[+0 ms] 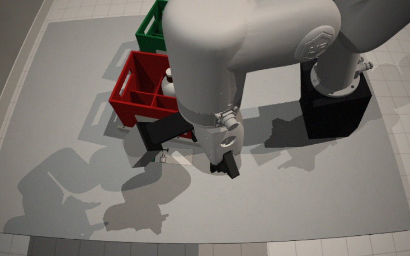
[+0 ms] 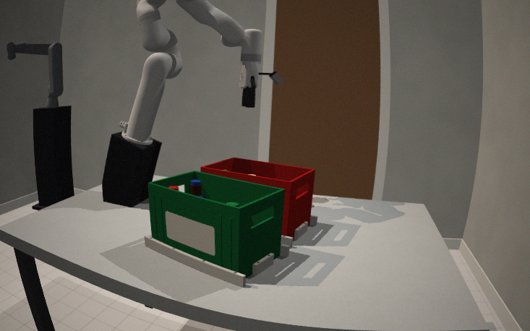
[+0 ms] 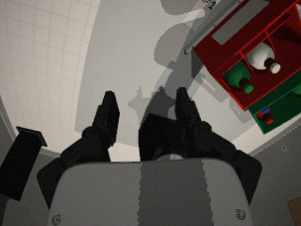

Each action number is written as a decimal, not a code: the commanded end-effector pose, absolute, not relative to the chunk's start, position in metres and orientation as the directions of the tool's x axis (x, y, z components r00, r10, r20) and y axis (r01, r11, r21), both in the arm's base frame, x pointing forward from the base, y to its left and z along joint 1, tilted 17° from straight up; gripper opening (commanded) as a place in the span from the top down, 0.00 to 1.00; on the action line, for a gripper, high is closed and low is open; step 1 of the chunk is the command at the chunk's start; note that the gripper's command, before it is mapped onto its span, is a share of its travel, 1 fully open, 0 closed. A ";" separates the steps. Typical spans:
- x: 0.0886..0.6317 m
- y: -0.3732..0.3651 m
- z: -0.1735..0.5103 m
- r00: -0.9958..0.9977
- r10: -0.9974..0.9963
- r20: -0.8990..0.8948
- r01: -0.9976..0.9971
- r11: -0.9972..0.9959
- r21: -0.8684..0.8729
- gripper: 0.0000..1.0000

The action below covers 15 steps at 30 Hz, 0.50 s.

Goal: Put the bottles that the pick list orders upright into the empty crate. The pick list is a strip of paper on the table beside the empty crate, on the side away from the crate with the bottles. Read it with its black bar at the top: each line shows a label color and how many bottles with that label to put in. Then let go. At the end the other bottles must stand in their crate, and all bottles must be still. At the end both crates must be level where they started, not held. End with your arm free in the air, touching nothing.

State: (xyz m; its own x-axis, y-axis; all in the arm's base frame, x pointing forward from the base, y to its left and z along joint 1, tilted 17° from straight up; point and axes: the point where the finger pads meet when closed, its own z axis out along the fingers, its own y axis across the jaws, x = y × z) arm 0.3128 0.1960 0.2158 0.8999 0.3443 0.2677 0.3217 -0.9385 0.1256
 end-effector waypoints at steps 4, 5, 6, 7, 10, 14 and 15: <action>0.304 0.234 0.226 0.900 0.343 0.270 0.320 -0.939 0.127 0.35; 0.304 0.234 0.226 0.900 0.343 0.270 0.320 -0.939 0.127 0.35; 0.304 0.234 0.226 0.900 0.343 0.270 0.320 -0.939 0.127 0.35; 0.303 0.239 0.227 0.900 0.343 0.270 0.320 -0.939 0.127 0.35; 0.299 0.253 0.230 0.900 0.343 0.270 0.320 -0.939 0.126 0.35; 0.294 0.272 0.235 0.900 0.343 0.270 0.320 -0.939 0.126 0.35; 0.293 0.277 0.236 0.900 0.343 0.270 0.320 -0.939 0.126 0.35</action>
State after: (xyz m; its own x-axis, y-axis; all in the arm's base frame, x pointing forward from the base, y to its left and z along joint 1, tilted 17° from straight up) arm 0.2962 0.2574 0.2301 0.9000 0.3439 0.2680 0.3215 -0.9386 0.1250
